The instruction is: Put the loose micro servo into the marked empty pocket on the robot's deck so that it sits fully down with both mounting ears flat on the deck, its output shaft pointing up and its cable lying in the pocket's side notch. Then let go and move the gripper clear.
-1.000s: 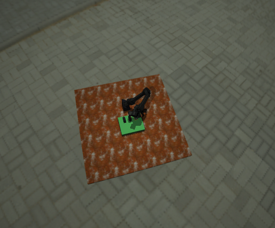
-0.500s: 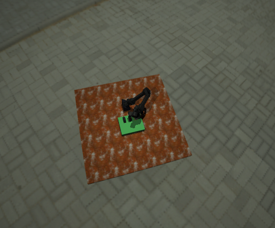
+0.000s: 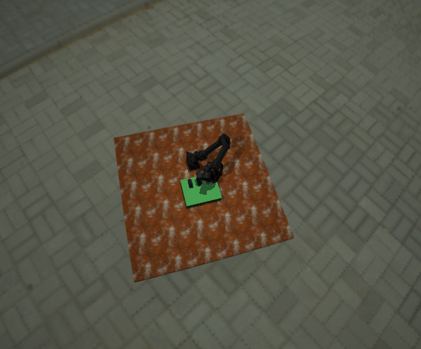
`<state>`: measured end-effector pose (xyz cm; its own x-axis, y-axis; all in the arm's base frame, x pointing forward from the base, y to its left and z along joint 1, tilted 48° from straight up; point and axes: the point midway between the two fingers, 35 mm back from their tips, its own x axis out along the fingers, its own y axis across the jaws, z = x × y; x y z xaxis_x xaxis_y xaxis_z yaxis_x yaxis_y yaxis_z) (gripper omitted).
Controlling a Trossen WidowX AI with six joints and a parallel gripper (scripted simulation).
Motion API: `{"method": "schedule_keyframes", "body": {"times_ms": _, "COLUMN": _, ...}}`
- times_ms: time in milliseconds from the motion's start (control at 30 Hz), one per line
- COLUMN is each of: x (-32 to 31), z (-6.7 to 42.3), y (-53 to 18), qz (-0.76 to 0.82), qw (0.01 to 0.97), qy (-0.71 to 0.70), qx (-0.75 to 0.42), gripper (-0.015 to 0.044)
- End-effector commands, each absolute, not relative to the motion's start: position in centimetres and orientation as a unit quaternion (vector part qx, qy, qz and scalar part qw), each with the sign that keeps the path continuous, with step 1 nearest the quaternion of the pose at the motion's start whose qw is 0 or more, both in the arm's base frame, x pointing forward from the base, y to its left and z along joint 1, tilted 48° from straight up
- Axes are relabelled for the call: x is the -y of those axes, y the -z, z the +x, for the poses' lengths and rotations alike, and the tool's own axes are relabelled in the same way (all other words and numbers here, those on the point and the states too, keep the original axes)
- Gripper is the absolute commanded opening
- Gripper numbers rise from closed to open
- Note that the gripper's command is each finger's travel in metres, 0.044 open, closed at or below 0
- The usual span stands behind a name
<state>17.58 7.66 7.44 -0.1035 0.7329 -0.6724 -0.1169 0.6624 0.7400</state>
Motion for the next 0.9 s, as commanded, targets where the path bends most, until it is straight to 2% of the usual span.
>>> {"method": "schedule_keyframes", "body": {"times_ms": 0, "x": -8.0, "z": 17.6, "y": -7.2, "qz": 0.236, "qw": 0.628, "qy": -0.336, "qx": -0.661, "gripper": 0.0000}}
{"method": "schedule_keyframes", "body": {"times_ms": 133, "x": -8.2, "z": 17.6, "y": -7.0, "qz": 0.236, "qw": 0.628, "qy": -0.337, "qx": -0.661, "gripper": 0.0000}}
{"method": "schedule_keyframes", "body": {"times_ms": 367, "x": -8.0, "z": 17.5, "y": -7.1, "qz": 0.236, "qw": 0.628, "qy": -0.336, "qx": -0.661, "gripper": 0.0184}}
{"method": "schedule_keyframes", "body": {"times_ms": 867, "x": -5.5, "z": 17.8, "y": -9.5, "qz": 0.236, "qw": 0.628, "qy": -0.336, "qx": -0.661, "gripper": 0.0187}}
